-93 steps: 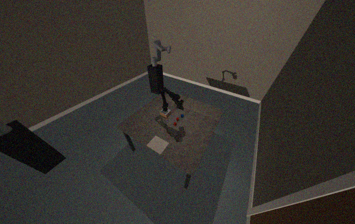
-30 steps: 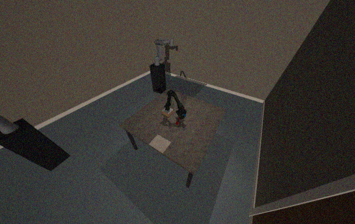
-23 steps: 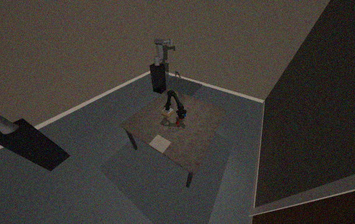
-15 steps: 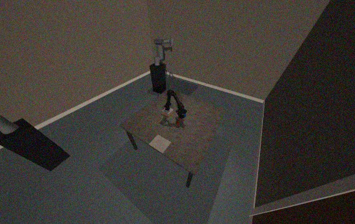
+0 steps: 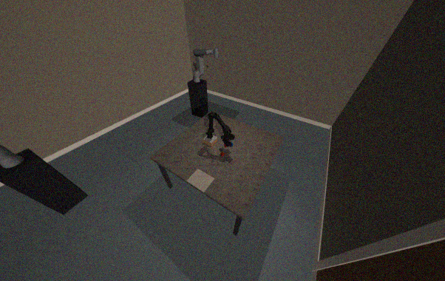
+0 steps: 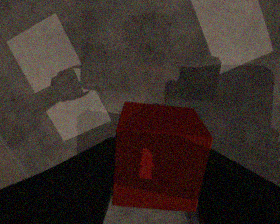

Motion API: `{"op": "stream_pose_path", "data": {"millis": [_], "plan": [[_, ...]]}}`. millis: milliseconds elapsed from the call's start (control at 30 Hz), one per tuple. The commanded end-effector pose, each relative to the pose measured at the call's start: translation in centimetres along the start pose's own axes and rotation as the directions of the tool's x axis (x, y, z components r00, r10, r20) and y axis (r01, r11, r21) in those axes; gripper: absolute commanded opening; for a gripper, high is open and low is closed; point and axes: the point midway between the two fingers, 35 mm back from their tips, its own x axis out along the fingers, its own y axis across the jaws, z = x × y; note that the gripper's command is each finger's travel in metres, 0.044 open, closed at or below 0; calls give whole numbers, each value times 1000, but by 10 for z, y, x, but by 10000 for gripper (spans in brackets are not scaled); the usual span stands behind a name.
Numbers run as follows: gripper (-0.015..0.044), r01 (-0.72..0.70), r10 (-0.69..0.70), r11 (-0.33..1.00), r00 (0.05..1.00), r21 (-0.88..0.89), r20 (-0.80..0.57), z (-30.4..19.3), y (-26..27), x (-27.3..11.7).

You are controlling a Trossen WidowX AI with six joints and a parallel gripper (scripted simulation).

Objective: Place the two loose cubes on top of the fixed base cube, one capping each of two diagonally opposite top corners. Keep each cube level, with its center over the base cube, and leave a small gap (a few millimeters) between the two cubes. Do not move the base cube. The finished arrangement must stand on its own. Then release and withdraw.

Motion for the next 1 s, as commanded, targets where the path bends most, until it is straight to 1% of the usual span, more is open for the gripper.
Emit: {"op": "stream_pose_path", "data": {"millis": [0, 400, 533, 733, 967], "plan": [[105, 1, -1, 1000, 1000, -4, -2, 0, 0, -12], [105, 1, -1, 1000, 1000, -4, -2, -2, 4, -50], [105, 1, -1, 1000, 1000, 1, -2, -3, 5, -54], [105, 1, -1, 986, 1000, 165, -2, 4, 5, -51], [105, 1, -1, 928, 1000, 372, -1, 12, 6, -48]]}}
